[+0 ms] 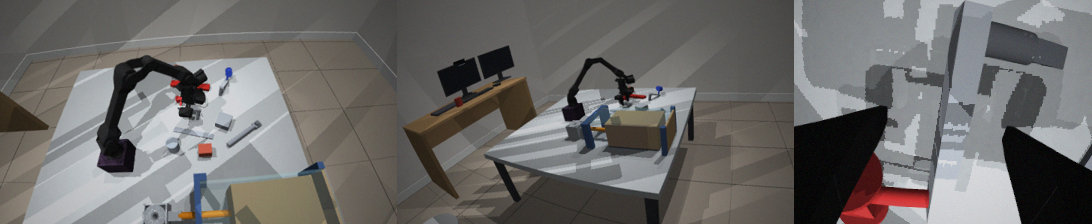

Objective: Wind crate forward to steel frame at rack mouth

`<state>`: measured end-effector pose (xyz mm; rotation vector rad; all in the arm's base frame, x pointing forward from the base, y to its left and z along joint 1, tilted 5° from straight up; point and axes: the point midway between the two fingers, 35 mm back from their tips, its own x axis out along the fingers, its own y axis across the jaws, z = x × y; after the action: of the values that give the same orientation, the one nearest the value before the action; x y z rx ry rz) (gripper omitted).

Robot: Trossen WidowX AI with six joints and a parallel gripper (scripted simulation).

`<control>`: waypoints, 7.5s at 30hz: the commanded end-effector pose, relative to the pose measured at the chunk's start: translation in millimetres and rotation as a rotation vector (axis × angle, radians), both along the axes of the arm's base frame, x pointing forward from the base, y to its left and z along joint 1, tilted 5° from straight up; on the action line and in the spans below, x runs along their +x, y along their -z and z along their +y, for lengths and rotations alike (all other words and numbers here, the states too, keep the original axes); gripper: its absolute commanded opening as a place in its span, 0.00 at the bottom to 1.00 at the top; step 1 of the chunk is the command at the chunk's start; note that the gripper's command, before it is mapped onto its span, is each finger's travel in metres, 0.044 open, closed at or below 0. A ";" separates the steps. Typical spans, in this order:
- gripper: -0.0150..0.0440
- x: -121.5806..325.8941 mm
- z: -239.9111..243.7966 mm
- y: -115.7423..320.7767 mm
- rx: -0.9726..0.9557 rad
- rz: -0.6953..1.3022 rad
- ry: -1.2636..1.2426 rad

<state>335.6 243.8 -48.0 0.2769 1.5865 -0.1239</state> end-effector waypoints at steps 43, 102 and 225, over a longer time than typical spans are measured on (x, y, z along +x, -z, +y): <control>0.25 9.7 -21.9 -157.3 0.006 -0.015 0.025; 0.25 -50.8 -372.3 -147.0 -0.052 0.035 0.862; 0.25 -191.1 -462.3 -123.6 0.875 -1.078 1.128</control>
<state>144.2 -216.7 74.2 1.5972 0.2315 -0.1437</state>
